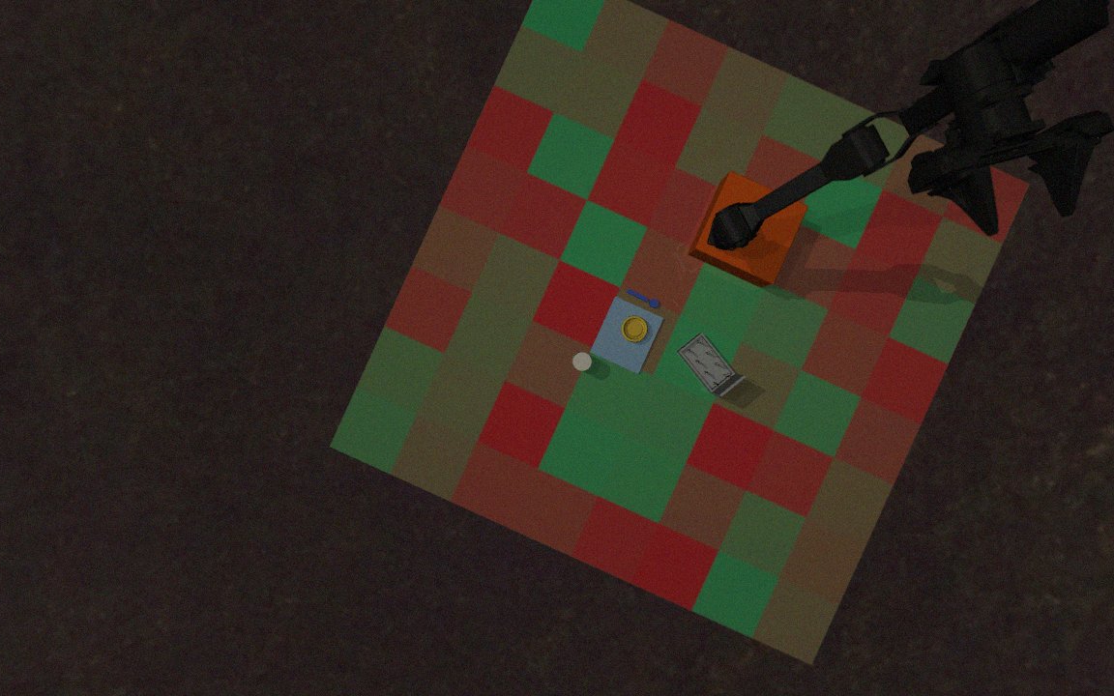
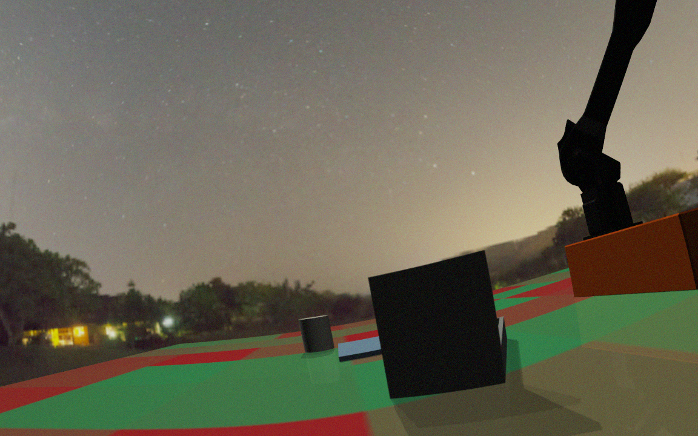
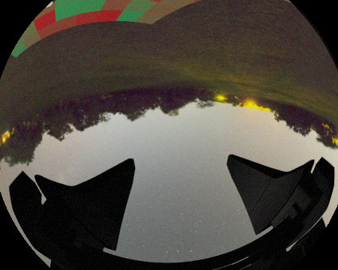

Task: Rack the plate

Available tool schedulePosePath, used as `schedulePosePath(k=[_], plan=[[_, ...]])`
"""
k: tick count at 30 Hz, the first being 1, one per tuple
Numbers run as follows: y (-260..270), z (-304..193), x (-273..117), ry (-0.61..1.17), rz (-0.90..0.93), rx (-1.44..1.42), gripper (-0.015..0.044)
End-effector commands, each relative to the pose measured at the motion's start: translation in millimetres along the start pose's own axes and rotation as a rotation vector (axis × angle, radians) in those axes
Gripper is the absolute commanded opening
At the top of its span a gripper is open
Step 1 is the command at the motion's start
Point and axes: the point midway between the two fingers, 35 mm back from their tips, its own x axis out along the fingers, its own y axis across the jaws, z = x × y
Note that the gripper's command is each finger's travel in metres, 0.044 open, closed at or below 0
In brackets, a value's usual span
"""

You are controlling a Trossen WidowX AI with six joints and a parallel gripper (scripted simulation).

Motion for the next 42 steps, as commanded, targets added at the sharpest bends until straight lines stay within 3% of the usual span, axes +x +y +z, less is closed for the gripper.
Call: schedulePosePath(k=[1,21,42], plan=[[0.9,0.0,0.1,0.000,0.001,0.006,0.0400],[109.5,11.9,18.0,0.006,0.175,0.640,0.0400],[217.8,63.8,32.9,0.036,0.442,1.268,0.0400]])
